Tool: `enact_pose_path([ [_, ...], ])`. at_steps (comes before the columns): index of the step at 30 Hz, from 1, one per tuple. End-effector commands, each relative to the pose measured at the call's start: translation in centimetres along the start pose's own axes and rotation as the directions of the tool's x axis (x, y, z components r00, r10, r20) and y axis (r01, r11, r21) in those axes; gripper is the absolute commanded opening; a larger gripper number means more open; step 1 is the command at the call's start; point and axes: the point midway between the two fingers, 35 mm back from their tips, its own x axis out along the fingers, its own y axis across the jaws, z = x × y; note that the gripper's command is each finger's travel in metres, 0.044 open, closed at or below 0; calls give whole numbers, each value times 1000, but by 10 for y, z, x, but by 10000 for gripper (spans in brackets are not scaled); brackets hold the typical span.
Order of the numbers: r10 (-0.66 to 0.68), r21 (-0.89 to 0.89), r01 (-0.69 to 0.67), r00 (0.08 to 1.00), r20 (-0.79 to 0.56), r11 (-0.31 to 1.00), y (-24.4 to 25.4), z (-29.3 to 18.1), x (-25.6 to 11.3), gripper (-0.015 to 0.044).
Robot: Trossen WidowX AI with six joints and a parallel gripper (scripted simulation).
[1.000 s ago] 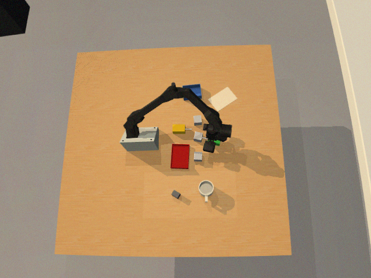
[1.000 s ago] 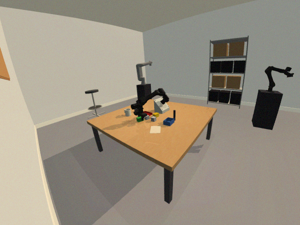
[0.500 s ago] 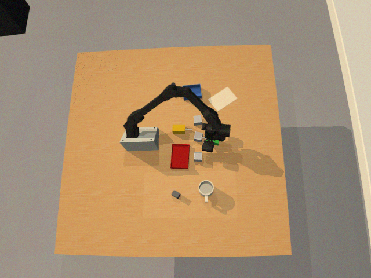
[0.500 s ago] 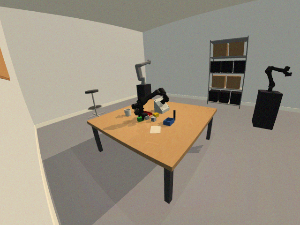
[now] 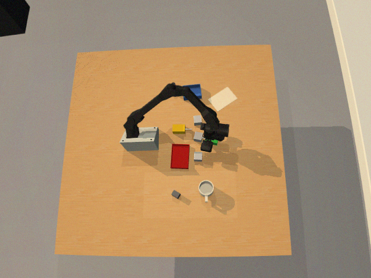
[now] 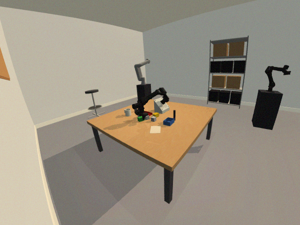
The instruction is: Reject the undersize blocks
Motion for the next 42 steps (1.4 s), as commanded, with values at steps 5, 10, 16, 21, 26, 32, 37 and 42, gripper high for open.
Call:
enact_pose_path([
  [5,5,-1,-5,1000,5,1000,3,-3,-2,0],
  [10,5,0,-5,1000,5,1000,3,-6,-2,0],
  [16,5,0,-5,1000,5,1000,2,-8,-2,0],
  [21,5,0,-5,1000,5,1000,2,-11,-1,0],
  [26,5,0,-5,1000,5,1000,2,-13,-1,0],
  [32,5,0,-5,1000,5,1000,2,-15,-1,0],
  [37,5,0,-5,1000,5,1000,2,-18,-2,0],
  [42,5,0,-5,1000,5,1000,2,-19,-1,0],
])
